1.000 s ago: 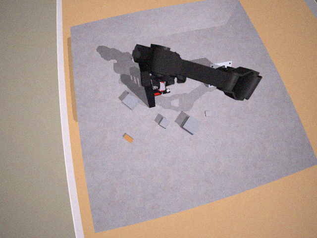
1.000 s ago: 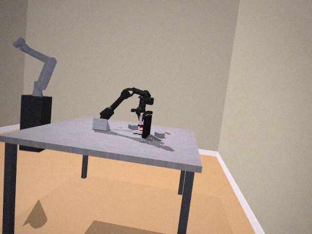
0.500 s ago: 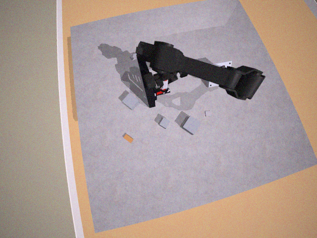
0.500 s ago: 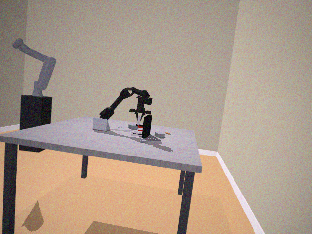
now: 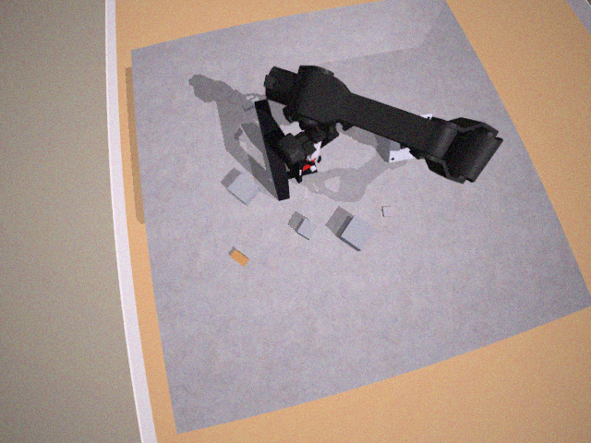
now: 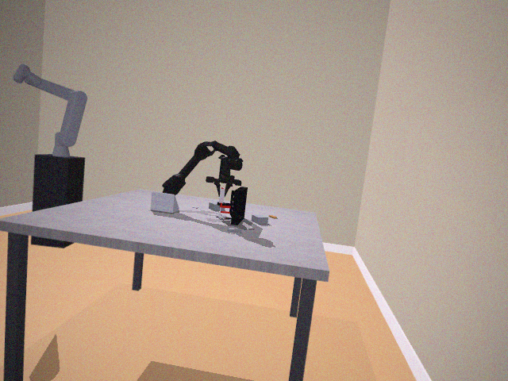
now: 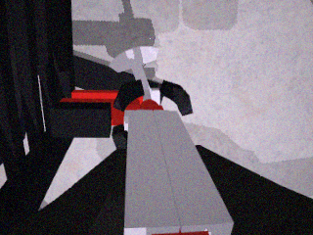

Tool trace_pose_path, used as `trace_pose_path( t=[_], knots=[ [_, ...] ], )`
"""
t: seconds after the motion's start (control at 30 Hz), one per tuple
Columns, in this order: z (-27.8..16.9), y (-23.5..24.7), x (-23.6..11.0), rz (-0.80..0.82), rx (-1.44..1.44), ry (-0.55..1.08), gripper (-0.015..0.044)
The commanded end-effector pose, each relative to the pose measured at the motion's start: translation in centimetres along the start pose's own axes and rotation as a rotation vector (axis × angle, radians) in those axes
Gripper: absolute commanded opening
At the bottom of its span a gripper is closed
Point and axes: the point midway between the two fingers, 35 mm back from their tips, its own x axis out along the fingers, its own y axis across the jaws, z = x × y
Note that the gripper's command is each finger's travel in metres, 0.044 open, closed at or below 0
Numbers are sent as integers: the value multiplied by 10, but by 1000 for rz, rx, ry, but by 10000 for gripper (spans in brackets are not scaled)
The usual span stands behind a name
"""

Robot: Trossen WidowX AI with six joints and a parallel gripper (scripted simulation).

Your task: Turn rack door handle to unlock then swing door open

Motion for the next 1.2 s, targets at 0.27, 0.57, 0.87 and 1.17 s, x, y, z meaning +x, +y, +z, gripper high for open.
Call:
trace_pose_path(
  t=[0.27,0.57,0.87,1.17],
  knots=[
    [7,-16,0,11,-229,-8,21],
    [16,-32,1,10,-367,-10,21],
    [27,-48,1,9,-508,-11,21],
    [40,-62,1,8,-647,-12,21]
  ],
)
